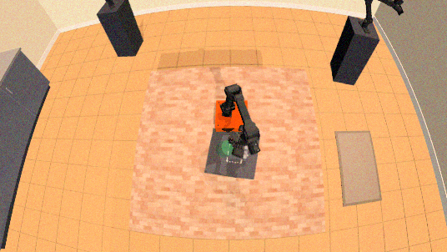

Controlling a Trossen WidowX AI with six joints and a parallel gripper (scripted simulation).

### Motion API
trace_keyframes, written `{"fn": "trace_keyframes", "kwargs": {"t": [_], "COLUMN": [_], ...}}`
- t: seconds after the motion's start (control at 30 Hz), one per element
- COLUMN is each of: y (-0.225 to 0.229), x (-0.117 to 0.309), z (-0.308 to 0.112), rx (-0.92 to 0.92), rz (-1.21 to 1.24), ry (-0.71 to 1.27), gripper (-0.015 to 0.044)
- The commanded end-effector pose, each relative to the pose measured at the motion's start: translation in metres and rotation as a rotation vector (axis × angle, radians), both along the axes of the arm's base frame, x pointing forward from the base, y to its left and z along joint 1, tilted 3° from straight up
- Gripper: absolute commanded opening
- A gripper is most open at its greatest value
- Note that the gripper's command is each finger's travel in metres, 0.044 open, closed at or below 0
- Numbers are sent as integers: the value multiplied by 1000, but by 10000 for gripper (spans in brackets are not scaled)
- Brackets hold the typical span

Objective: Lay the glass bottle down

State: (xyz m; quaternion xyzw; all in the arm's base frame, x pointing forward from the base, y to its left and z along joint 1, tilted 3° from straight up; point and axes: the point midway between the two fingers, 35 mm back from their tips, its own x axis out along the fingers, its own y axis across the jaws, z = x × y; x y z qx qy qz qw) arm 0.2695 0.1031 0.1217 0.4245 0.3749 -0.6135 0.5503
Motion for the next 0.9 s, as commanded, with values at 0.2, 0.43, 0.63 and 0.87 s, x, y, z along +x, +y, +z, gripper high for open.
{"fn": "trace_keyframes", "kwargs": {"t": [0.2, 0.43, 0.63, 0.87], "y": [15, 21, 27, 34], "x": [0, 0, 0, 0], "z": [-6, -9, -12, -15], "rx": [-1, -10, -16, -24], "rz": [0, 1, 1, 3], "ry": [-1, -4, -8, -11], "gripper": [130, 130, 130, 130]}}
